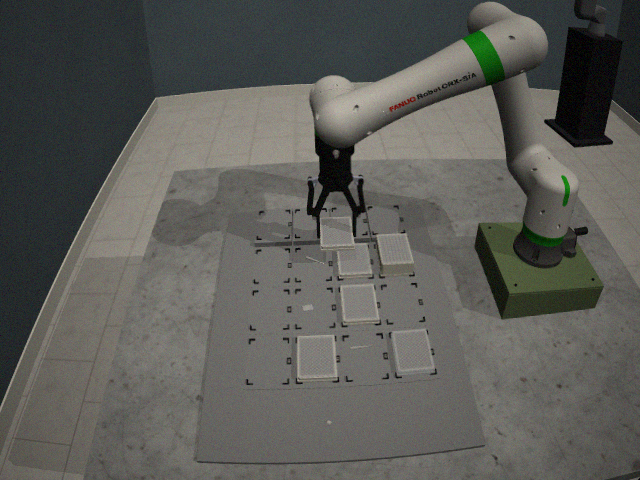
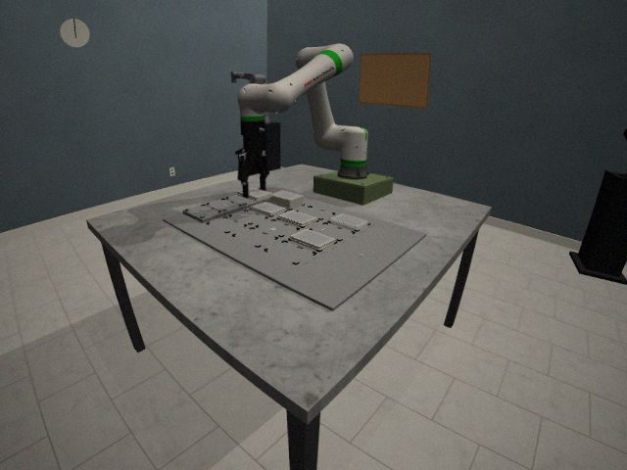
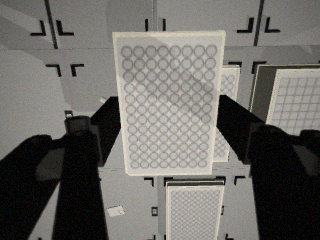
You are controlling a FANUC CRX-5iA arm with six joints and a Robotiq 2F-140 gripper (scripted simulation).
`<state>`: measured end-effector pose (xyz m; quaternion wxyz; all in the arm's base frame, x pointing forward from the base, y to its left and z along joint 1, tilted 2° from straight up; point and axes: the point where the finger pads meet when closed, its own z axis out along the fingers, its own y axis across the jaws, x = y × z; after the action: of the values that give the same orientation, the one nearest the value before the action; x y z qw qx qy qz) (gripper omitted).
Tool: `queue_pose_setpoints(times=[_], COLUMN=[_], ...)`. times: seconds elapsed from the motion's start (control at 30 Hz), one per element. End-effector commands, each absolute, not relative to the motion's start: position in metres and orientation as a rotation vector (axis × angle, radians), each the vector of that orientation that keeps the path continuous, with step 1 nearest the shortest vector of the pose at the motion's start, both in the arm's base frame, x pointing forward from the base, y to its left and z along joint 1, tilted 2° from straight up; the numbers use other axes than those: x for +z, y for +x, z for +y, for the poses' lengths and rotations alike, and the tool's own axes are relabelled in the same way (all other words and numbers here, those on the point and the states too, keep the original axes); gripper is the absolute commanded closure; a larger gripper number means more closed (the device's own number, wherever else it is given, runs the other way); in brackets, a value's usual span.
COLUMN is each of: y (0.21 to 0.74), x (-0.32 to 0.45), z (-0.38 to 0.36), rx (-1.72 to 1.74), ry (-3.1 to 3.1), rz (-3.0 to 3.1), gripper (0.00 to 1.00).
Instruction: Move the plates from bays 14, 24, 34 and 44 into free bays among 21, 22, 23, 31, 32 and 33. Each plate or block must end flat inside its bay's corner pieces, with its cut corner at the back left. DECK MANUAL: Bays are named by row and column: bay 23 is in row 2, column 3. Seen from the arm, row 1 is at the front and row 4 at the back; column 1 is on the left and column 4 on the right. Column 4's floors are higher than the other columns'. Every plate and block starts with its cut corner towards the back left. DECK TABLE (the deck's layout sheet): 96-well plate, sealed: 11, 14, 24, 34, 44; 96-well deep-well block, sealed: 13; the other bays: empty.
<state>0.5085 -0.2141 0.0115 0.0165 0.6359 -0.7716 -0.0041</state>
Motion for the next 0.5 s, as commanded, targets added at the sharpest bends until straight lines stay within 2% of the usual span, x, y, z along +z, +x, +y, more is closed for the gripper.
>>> queue_pose_setpoints(times=[0.0, 0.47], y=[0.512, 0.53], x=[0.012, 0.011], z=[-0.211, -0.178], rx=[-0.01, -0.01], ry=[1.978, 1.978], rz=[-2.399, -2.399], gripper=[0.9, 0.9])
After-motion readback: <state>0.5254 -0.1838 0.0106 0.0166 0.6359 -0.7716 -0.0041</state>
